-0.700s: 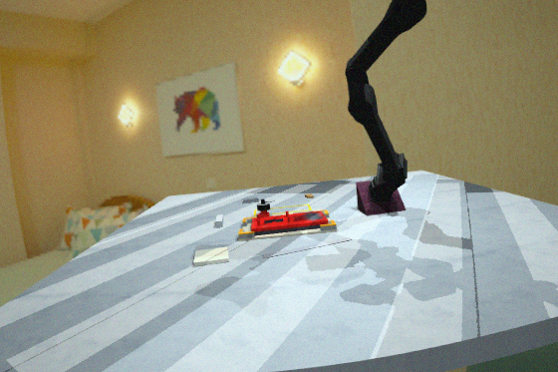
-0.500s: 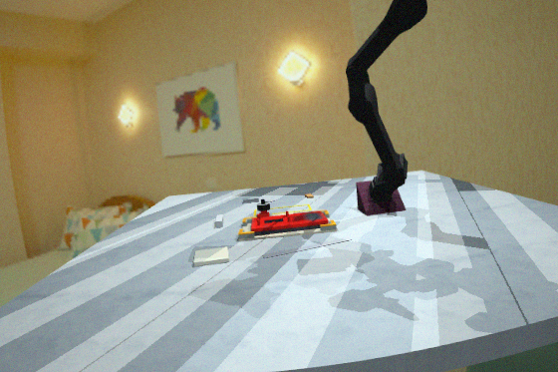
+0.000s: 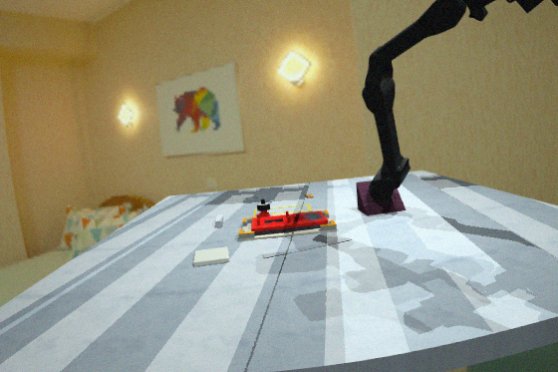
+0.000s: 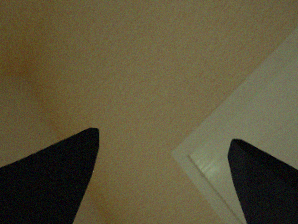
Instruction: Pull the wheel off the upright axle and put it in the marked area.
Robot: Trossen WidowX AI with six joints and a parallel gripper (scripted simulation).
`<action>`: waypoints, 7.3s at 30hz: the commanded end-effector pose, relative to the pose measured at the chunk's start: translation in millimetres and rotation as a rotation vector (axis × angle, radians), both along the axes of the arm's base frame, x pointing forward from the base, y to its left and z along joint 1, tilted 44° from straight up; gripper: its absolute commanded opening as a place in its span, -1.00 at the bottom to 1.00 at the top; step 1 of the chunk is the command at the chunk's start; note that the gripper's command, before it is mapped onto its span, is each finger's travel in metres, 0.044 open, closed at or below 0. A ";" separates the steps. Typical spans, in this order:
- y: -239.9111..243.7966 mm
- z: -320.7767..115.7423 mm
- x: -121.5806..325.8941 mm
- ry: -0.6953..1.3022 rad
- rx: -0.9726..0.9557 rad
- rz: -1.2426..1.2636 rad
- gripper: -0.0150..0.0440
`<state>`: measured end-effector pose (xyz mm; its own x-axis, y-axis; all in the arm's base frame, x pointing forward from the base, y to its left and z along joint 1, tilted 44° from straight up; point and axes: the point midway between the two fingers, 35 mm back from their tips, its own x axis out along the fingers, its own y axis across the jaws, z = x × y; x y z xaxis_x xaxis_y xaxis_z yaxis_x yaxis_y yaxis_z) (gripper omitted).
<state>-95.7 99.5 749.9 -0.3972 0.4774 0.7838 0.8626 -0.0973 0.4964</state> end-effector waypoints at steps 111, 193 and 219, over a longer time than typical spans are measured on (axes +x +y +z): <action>-172.6 -718.2 461.1 -1.304 -1.279 -0.463 0.53; -127.0 -757.7 462.6 -1.312 -1.276 -0.463 -0.49; -133.0 -751.6 463.1 -1.309 -1.277 -0.464 -0.49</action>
<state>366.7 -29.5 -4.7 -0.0601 0.6842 -0.7269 -0.0485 0.7253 0.6867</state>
